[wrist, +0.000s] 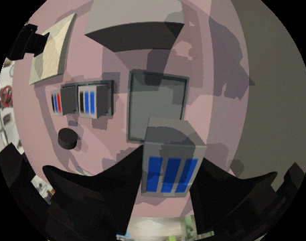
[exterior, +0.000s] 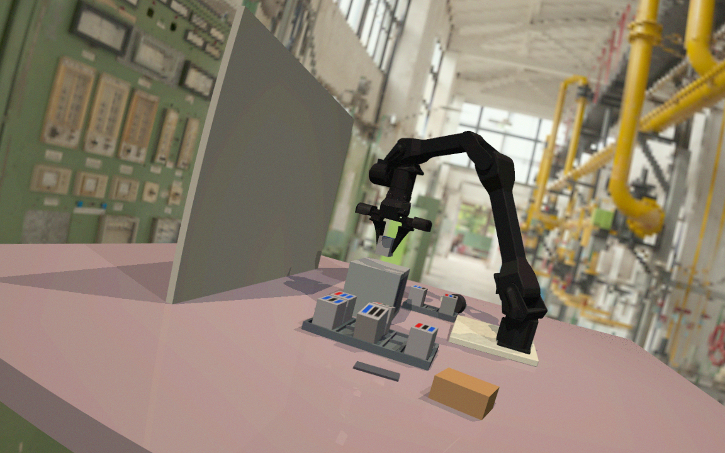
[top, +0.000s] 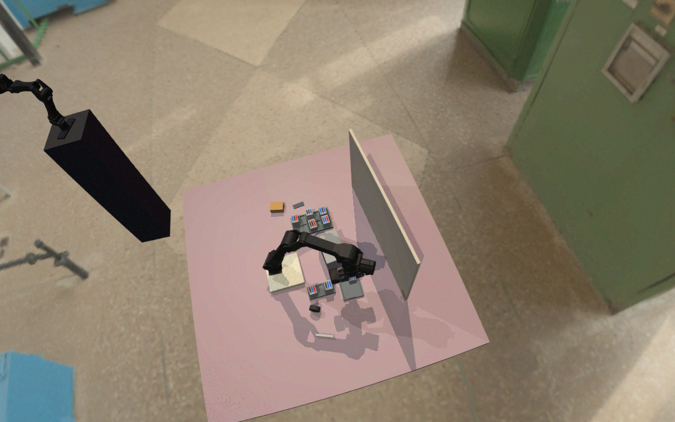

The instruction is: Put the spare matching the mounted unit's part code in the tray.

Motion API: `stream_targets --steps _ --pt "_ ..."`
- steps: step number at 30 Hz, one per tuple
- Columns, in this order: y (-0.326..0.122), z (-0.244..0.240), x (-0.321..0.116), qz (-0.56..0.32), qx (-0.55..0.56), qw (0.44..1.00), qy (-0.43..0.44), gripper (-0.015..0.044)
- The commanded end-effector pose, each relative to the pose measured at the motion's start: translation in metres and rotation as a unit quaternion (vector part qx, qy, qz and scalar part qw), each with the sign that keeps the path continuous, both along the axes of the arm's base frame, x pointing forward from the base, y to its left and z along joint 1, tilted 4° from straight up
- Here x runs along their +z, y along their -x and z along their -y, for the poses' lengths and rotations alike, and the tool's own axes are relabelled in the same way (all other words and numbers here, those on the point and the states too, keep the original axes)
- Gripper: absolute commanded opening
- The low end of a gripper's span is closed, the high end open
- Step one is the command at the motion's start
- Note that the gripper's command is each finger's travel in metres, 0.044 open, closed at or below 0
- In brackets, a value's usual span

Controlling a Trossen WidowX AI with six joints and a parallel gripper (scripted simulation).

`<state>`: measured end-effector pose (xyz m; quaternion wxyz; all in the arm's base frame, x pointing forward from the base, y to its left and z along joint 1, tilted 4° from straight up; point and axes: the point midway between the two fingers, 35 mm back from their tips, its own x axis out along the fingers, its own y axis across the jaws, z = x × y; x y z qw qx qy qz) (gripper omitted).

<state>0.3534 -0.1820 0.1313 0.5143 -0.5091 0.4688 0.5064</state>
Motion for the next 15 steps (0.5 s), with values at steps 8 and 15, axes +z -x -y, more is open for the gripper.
stream_targets --steps 8,15 --pt "-0.0004 -0.001 -0.0107 -0.004 -0.001 1.0 -0.004 0.0" --pt "-0.0006 -0.0012 -0.0156 -0.004 -0.001 1.0 -0.004 0.0"
